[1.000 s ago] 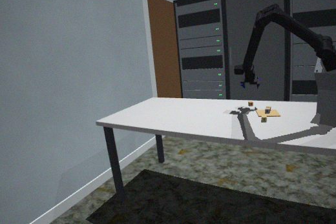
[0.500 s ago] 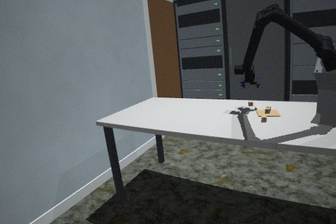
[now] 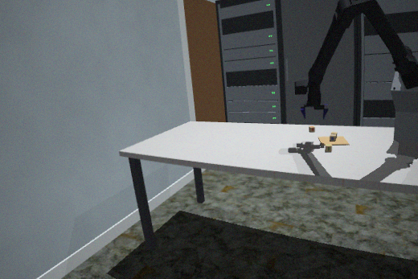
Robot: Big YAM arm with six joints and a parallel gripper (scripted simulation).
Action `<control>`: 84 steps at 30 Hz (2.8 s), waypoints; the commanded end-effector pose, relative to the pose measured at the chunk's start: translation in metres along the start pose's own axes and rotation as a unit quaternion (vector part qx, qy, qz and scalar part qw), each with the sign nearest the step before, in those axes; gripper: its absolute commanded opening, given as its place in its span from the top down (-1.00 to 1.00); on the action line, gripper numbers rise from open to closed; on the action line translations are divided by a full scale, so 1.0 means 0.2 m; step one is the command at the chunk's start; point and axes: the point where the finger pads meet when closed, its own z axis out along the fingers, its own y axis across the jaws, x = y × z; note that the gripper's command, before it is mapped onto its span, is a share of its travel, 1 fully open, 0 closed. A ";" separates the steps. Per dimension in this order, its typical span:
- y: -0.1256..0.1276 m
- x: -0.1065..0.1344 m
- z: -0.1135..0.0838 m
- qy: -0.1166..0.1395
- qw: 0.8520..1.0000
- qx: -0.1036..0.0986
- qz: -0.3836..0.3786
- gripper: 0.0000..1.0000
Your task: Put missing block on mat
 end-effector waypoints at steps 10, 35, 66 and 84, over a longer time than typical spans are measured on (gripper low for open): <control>-0.31 0.72 -0.34 0.139 0.990 -0.005 -0.010 -1.00; -0.31 0.78 -0.14 0.141 0.990 0.001 -0.008 -1.00; -0.32 0.80 -0.08 0.142 0.990 -0.005 -0.004 -0.28; -0.35 0.80 -0.02 0.141 0.990 0.006 -0.005 -0.28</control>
